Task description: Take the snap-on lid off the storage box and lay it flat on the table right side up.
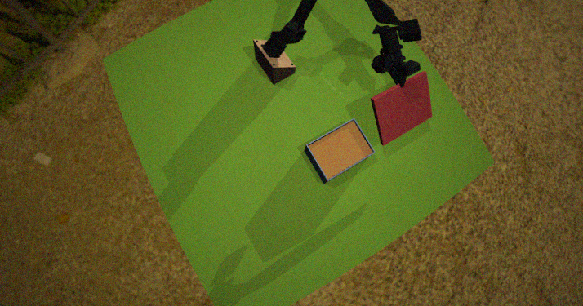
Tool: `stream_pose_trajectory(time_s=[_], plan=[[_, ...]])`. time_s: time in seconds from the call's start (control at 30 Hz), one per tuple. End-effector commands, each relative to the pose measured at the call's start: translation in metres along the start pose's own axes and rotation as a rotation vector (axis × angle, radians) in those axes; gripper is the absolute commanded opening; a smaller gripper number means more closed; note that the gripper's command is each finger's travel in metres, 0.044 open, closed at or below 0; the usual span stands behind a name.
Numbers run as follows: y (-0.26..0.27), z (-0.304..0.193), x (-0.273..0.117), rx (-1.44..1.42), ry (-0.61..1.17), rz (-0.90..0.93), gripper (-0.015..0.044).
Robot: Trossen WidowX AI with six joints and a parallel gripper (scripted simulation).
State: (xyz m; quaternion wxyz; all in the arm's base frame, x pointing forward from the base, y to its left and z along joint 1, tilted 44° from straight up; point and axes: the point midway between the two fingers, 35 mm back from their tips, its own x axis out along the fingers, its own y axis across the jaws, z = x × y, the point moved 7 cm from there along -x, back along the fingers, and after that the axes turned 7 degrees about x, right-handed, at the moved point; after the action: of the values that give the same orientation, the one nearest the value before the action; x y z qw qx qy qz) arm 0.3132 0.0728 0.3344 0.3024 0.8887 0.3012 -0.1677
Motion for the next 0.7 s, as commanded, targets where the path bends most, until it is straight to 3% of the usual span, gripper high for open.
stream_pose_trajectory(time_s=[0.0,0.67], plan=[[0.002,-0.012,-0.003,0.000,0.005,0.017,0.0000],[-0.009,-0.018,0.002,0.000,0.007,0.017,0.0000]])
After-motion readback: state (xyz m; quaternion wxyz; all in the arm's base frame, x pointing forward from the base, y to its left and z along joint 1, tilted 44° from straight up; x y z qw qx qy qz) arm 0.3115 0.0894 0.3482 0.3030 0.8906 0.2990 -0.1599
